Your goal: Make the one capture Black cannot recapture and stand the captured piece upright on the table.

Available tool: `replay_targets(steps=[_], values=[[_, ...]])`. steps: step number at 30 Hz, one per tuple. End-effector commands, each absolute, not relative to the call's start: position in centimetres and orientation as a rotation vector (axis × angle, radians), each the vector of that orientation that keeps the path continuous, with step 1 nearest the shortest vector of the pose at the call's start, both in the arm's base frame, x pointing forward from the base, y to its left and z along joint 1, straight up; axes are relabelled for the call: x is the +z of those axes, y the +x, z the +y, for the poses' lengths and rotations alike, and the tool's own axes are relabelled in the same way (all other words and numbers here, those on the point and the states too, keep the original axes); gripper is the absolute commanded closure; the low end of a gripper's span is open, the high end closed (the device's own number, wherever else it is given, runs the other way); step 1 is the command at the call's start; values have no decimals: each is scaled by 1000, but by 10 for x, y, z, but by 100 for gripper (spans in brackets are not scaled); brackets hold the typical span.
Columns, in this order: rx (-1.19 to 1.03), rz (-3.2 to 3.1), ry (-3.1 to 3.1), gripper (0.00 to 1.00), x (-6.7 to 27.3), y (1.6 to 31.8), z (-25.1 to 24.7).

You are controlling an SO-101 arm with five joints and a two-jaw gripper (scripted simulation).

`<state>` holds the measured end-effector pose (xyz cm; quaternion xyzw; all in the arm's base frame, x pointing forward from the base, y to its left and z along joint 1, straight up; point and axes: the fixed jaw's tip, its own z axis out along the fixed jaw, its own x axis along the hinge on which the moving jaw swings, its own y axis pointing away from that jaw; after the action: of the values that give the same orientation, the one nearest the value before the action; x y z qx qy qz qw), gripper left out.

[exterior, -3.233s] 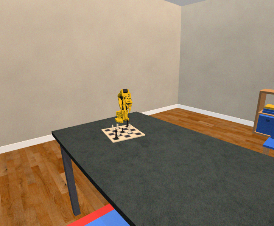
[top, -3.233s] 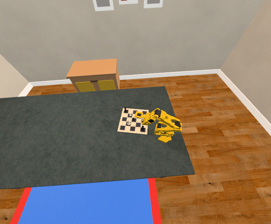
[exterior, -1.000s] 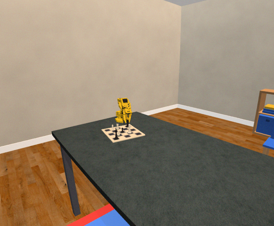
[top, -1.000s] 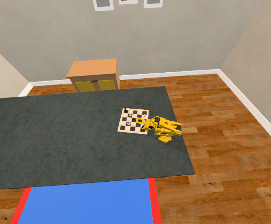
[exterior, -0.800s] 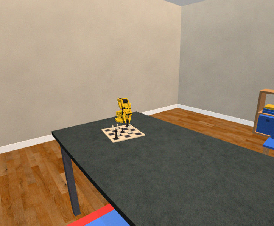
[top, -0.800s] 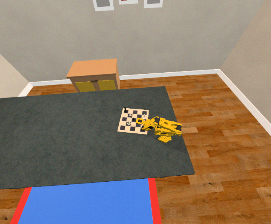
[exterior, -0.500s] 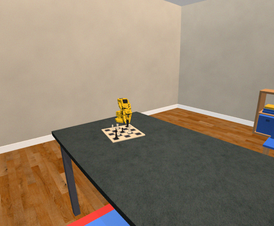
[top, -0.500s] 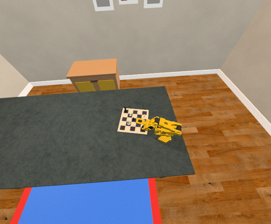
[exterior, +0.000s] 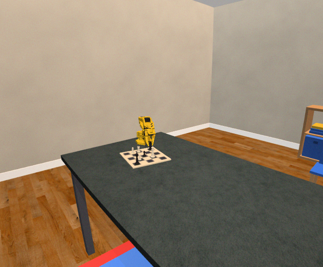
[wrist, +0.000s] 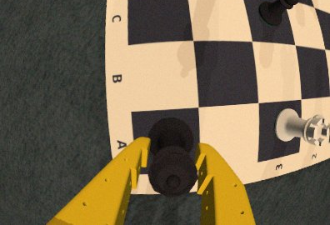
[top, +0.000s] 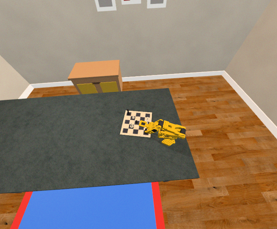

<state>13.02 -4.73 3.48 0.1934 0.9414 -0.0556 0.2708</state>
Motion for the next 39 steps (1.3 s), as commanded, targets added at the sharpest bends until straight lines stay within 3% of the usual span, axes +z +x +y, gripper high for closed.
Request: replay_targets(steps=[1, 39], values=[[-143, 2552, 546, 88, 30, 126, -46], [-158, 2553, 551, 92, 29, 125, -49]])
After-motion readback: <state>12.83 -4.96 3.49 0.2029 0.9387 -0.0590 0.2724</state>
